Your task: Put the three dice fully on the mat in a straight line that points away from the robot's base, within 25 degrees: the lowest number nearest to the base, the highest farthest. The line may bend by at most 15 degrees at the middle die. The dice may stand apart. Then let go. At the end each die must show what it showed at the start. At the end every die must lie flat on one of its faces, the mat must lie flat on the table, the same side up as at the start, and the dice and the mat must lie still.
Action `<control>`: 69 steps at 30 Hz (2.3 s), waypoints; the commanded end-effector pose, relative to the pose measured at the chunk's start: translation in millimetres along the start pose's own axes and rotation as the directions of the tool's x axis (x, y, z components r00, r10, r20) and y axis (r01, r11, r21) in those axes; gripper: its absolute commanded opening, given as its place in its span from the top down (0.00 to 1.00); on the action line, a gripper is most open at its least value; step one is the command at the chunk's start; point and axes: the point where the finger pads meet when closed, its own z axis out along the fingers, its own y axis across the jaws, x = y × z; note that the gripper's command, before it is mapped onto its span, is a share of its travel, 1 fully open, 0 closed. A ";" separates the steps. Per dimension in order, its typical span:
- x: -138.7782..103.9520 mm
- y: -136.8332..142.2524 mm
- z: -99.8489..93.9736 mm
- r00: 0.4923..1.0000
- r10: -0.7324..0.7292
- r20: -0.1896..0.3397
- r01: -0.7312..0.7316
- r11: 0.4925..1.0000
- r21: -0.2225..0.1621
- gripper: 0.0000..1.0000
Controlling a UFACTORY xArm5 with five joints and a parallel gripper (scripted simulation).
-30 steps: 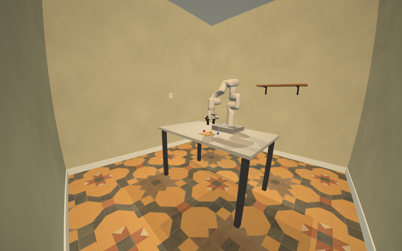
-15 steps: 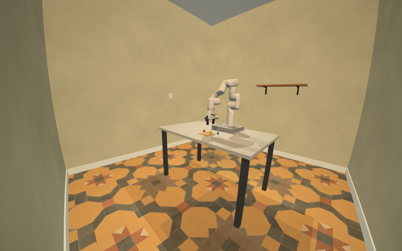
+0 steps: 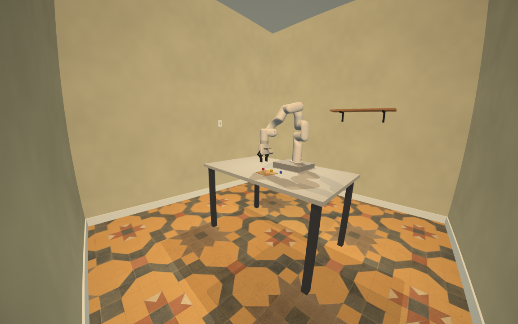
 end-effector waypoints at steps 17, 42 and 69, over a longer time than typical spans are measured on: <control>-1.3 1.9 -0.7 1.000 -0.001 0.001 0.001 1.000 -0.003 0.64; -1.2 2.0 3.0 1.000 -0.001 0.001 0.001 1.000 -0.003 0.64; -1.5 2.9 34.8 1.000 -0.001 0.001 0.001 1.000 -0.003 0.64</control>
